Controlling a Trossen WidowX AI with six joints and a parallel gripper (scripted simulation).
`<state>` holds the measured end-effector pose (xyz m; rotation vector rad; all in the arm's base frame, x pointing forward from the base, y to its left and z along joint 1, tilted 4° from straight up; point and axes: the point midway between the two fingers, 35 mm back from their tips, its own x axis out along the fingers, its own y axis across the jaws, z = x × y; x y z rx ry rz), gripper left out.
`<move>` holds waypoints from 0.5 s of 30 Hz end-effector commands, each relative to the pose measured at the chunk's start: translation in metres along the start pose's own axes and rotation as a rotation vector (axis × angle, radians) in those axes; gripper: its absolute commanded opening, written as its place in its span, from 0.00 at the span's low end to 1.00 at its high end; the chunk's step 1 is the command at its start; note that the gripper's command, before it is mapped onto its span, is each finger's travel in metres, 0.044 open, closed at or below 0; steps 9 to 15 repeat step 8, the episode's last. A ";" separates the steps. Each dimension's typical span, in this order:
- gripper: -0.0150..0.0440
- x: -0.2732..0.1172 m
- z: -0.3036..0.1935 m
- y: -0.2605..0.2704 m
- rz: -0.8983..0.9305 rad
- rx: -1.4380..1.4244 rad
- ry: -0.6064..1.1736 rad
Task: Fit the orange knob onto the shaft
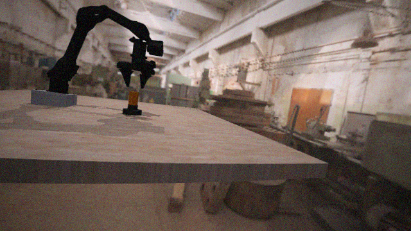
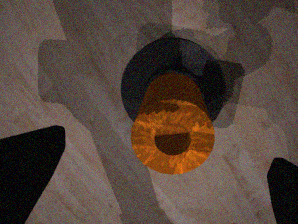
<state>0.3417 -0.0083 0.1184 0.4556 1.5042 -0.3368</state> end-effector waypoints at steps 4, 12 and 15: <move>1.00 -0.027 0.001 0.001 0.003 -0.008 -0.006; 1.00 -0.027 0.001 0.001 0.003 -0.008 -0.006; 1.00 -0.027 0.001 0.001 0.003 -0.008 -0.006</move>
